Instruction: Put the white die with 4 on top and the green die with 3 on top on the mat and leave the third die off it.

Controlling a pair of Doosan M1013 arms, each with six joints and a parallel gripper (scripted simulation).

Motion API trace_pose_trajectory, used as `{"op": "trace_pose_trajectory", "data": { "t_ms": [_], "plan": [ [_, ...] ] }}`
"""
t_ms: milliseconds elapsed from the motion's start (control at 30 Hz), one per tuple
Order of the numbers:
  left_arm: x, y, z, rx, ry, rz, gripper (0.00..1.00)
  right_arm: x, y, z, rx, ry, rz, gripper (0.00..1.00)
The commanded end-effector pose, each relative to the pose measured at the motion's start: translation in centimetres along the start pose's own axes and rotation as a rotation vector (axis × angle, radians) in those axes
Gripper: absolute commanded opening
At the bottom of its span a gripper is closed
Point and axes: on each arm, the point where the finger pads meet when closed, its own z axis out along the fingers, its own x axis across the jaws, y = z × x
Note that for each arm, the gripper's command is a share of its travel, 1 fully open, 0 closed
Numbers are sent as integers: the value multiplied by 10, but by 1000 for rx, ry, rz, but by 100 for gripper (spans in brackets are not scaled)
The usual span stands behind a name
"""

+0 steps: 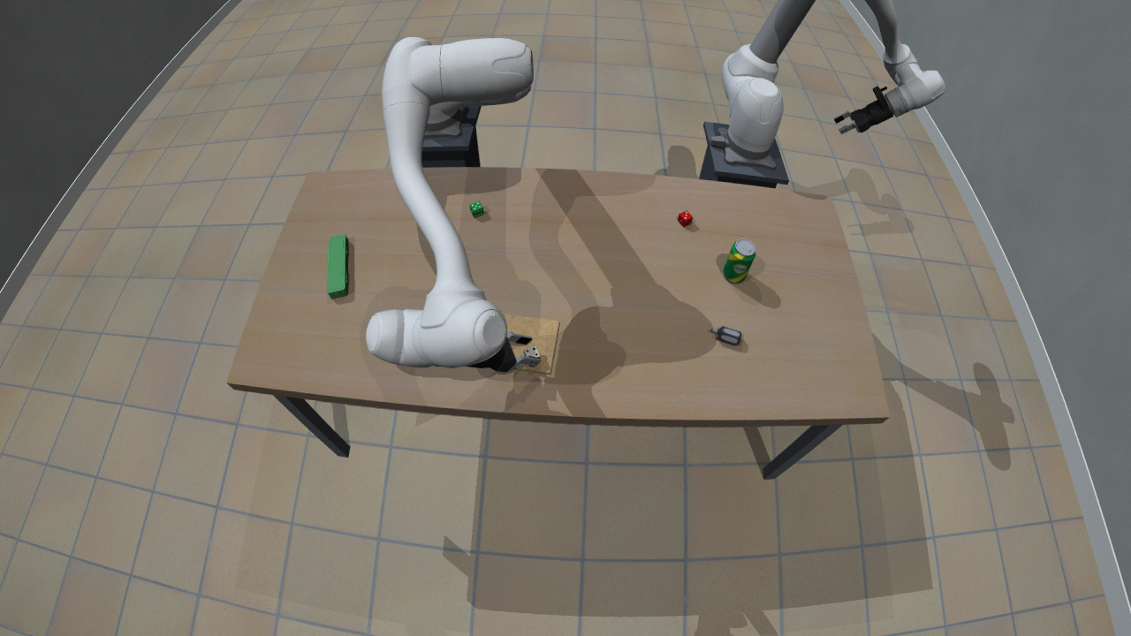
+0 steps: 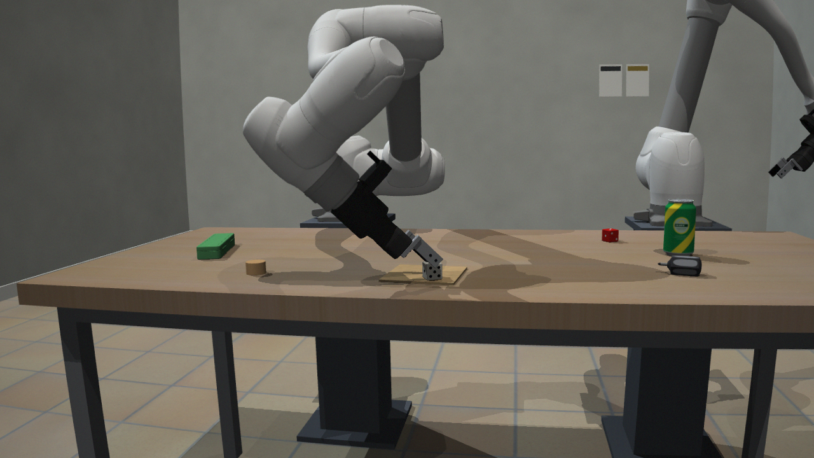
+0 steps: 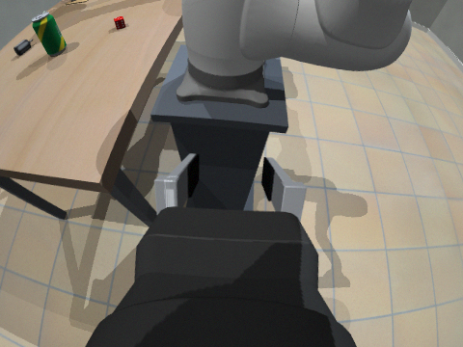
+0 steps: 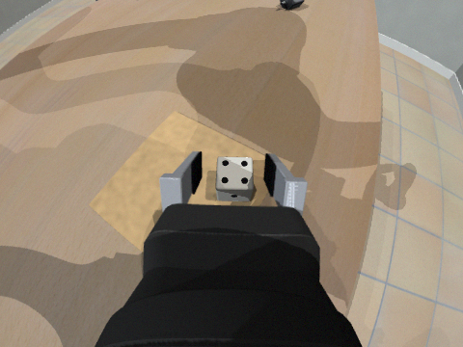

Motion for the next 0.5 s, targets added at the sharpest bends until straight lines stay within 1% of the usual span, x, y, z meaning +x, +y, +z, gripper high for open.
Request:
{"op": "trace_pose_trajectory", "data": {
  "t_ms": [0,100,333,467],
  "plan": [
    [4,-3,2,3,7,-7,100,1,-11,-14,-1,1,3,100],
    [4,-3,2,3,7,-7,100,1,-14,-16,-1,1,3,100],
    [4,-3,2,3,7,-7,100,1,-28,-31,-1,1,3,100],
    [4,-3,2,3,7,-7,100,1,-32,-34,-1,1,3,100]
  ]
}}
